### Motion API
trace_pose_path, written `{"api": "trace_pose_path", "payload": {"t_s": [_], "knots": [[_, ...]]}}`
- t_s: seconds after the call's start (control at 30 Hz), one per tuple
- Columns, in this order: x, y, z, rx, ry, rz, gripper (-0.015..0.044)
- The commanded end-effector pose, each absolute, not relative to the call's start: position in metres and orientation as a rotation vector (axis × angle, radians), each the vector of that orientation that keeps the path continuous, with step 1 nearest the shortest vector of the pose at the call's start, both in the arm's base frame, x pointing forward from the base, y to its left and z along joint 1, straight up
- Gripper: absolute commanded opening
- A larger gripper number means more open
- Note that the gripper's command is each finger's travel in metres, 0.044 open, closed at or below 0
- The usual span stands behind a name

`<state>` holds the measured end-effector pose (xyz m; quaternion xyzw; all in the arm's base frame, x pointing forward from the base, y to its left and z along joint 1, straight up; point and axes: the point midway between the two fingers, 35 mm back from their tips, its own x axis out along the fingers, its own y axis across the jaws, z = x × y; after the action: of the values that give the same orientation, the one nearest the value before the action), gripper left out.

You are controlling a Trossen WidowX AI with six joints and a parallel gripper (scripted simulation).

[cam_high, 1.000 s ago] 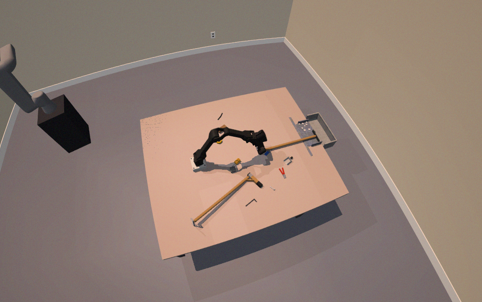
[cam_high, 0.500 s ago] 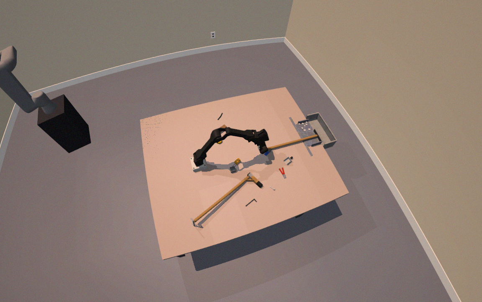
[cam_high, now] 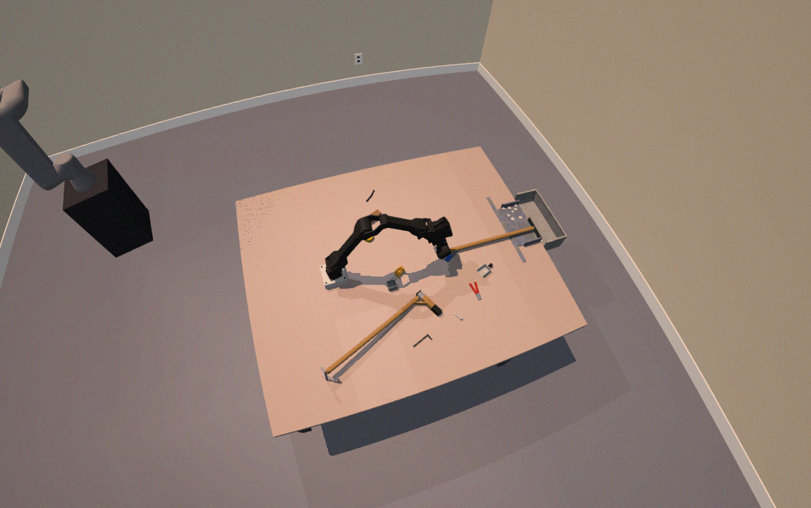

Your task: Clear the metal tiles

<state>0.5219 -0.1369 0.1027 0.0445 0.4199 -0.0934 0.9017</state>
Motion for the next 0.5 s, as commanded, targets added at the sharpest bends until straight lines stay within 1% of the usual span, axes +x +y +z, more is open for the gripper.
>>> {"api": "trace_pose_path", "payload": {"t_s": [0.0, 0.47], "knots": [[0.5219, -0.1369, 0.1028, 0.092, 0.867, -0.193, 0.0], [0.5137, -0.1356, 0.1064, 0.092, 0.863, -0.194, 0.0]]}}
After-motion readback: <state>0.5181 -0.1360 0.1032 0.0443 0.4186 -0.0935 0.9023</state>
